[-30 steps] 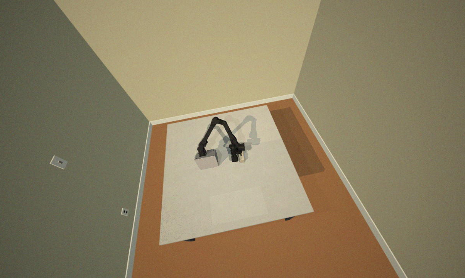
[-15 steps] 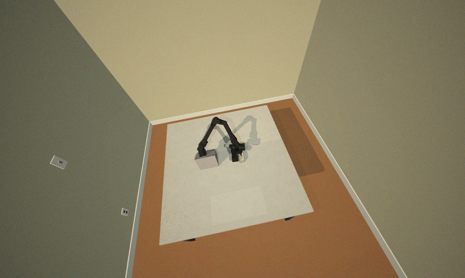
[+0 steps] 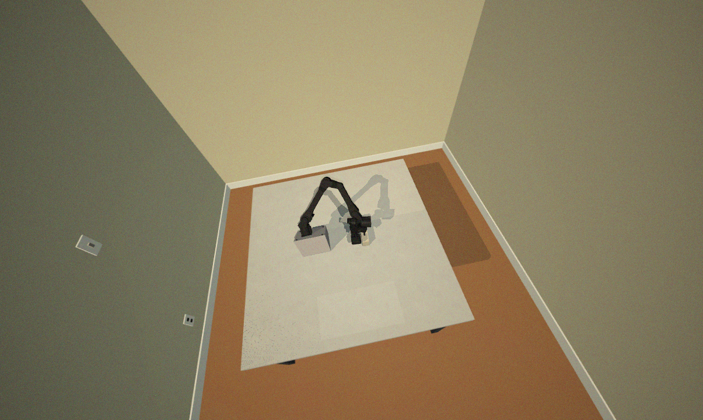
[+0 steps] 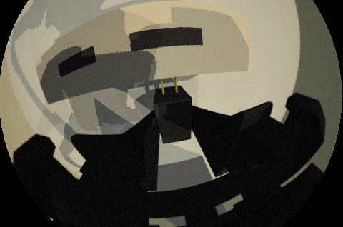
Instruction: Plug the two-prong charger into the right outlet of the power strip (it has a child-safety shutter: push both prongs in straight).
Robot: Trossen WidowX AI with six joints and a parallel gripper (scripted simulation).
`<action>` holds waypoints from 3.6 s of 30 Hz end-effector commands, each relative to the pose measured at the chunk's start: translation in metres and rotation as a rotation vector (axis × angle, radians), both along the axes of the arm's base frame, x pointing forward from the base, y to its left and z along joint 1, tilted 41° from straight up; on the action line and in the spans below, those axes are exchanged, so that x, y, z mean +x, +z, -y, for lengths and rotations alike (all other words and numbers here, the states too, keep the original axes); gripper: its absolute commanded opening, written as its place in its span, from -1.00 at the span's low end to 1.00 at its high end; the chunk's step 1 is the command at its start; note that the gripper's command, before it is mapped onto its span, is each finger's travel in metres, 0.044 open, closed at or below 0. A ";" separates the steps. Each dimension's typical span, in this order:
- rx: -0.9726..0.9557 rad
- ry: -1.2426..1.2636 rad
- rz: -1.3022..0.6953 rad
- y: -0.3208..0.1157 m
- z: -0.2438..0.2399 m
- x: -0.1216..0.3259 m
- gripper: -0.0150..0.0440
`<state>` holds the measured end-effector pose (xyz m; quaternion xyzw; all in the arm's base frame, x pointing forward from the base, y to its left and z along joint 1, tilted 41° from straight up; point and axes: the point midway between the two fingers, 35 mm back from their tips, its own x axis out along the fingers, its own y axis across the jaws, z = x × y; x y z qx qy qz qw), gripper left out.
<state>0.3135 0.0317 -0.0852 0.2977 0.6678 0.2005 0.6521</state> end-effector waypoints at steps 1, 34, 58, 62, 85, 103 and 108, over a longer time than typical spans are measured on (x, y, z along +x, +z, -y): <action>0.004 0.001 0.001 0.000 0.000 0.001 -0.49; 0.003 0.001 0.002 0.000 0.001 0.010 -0.49; 0.003 0.001 0.003 0.001 0.003 0.018 -0.49; 0.003 0.001 0.003 0.001 0.003 0.019 -0.49; 0.003 0.001 0.003 0.001 0.004 0.028 -0.49; 0.003 0.001 0.004 0.000 0.004 0.034 -0.49; 0.003 0.001 0.004 0.000 0.004 0.034 -0.49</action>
